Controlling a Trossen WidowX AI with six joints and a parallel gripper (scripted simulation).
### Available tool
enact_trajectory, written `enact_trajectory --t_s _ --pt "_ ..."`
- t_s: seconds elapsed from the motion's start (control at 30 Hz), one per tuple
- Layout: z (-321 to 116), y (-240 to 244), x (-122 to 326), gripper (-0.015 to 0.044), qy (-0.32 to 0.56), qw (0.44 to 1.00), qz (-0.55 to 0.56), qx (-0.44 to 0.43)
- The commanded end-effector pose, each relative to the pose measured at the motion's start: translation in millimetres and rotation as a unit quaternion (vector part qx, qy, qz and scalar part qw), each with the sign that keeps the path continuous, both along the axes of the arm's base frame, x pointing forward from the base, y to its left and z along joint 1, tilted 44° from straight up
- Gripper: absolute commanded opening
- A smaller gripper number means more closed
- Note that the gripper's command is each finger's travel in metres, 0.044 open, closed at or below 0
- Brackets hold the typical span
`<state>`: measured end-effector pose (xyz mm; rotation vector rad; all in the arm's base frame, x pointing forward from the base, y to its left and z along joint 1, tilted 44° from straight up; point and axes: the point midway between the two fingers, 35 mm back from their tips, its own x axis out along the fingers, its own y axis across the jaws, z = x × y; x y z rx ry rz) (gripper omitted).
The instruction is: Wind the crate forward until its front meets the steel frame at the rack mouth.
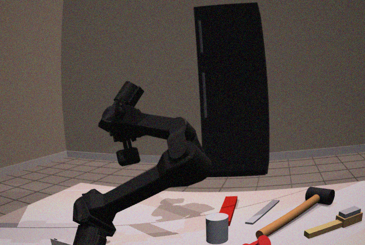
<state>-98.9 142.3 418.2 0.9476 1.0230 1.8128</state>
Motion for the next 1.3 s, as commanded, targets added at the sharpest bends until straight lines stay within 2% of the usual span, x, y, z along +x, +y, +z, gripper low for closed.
enact_trajectory --t_s 0.0,0.13,0.33,0.63,0.97,1.27 --pt "0 0 0 0.0426 -0.002 1.000 -0.001 0.000" --pt "1 9 -2 0.0440 -0.040 0.999 -0.029 0.009" --pt "-3 42 0 0.0440 -0.152 0.982 -0.108 0.011" --pt "-24 104 32 0.0440 -0.301 0.930 -0.204 -0.050" --pt "-64 158 118 0.0440 -0.401 0.856 -0.269 -0.185" --pt "-106 170 225 0.0440 -0.412 0.802 -0.293 -0.318"
